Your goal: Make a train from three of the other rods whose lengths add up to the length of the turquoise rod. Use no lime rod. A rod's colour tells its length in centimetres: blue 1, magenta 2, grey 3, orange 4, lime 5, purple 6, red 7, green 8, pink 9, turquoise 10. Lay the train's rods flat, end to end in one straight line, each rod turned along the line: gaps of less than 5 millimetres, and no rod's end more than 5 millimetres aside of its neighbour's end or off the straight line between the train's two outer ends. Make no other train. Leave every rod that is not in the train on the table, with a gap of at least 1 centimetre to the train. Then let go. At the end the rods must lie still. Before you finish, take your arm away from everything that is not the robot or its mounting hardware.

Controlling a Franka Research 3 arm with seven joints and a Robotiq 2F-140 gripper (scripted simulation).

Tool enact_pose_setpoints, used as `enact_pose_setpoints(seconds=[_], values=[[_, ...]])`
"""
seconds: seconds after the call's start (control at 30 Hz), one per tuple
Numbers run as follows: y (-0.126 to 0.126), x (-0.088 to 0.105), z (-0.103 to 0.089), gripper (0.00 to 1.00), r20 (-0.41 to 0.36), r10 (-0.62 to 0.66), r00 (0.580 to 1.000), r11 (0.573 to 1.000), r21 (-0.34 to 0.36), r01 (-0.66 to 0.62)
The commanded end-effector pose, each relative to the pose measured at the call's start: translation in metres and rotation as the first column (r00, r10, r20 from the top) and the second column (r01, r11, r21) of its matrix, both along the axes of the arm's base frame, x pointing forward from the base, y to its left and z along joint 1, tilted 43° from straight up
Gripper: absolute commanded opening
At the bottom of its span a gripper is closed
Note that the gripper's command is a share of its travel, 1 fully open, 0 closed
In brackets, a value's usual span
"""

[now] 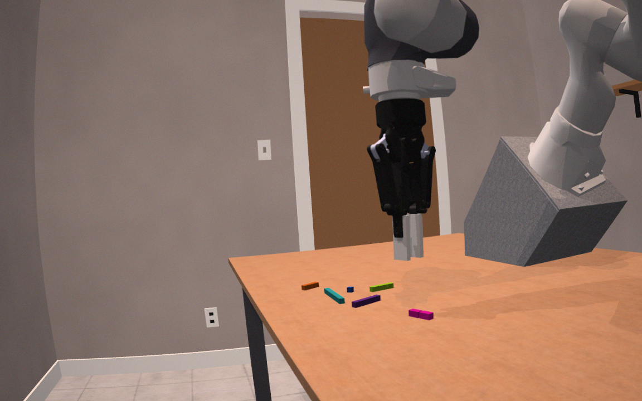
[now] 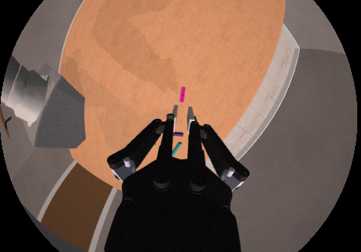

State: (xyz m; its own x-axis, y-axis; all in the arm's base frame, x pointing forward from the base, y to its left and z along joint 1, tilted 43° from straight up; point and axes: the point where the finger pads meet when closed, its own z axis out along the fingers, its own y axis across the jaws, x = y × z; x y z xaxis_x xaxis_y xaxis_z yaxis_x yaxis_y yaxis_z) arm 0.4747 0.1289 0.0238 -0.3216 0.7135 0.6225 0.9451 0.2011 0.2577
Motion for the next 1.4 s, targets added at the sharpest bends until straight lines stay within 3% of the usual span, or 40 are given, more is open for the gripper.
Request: enact_pose_setpoints(seconds=[0.0,0.03,0.73,0.9,1.37], values=[[0.000,-0.003,0.001,0.15,-0.023,-0.010,1.000,1.000,0.005,0.010],[0.000,-0.003,0.001,1.00,-0.023,-0.010,1.000,1.000,0.005,0.010],[0.000,-0.003,0.001,1.00,-0.017,-0.004,1.000,1.000,0.004,0.004],[-0.009,0.002,-0.010,1.00,0.111,0.139,0.984,0.990,-0.017,-0.138],[-0.018,0.006,-0.021,1.00,0.234,0.281,0.931,0.960,-0.055,-0.276]])
